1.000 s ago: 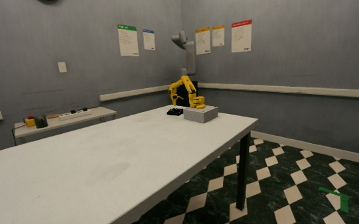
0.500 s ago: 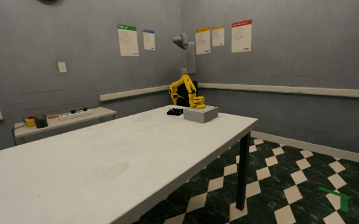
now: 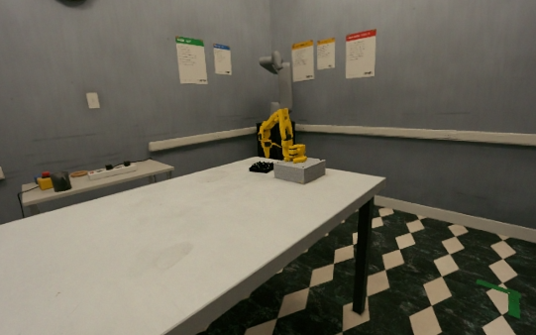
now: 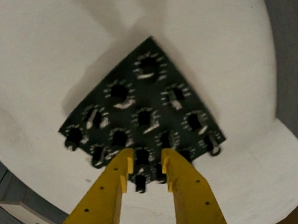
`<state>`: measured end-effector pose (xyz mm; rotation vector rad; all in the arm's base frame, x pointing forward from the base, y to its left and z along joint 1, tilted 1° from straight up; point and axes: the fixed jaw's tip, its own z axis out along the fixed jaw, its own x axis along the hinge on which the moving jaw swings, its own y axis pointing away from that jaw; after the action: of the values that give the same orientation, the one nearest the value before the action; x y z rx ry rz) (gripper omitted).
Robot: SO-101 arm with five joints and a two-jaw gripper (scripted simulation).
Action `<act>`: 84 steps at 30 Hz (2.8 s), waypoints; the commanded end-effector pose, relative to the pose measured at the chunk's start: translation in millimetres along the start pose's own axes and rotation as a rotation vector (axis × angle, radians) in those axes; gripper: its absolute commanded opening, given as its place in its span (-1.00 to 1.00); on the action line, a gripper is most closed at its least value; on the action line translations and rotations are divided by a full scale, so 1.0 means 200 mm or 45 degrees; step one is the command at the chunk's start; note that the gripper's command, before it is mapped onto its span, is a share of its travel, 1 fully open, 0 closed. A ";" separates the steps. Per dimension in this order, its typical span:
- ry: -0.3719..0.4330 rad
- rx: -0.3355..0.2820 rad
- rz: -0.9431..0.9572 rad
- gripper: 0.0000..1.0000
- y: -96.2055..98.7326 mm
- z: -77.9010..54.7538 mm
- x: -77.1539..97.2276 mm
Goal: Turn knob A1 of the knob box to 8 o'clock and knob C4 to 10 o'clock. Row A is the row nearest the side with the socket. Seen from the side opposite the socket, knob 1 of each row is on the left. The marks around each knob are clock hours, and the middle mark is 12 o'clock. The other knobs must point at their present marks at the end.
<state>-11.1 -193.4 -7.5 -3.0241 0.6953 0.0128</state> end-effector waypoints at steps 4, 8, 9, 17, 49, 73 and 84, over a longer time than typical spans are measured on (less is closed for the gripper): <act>0.019 -0.040 -0.006 -0.84 -0.07 0.00 -0.03; 0.019 -0.040 -0.006 -0.84 -0.07 0.00 -0.03; 0.019 -0.040 -0.006 -0.84 -0.07 0.00 -0.03; 0.019 -0.040 -0.002 -0.84 -0.07 0.00 -0.03; 0.023 -0.038 0.252 -0.83 -0.08 0.00 -0.04; 0.031 -0.032 0.864 -0.83 -0.09 0.00 -0.04; 0.036 -0.028 1.222 -0.83 -0.10 0.00 -0.04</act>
<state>-11.7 -173.8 -7.4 -2.4735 1.9233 0.0120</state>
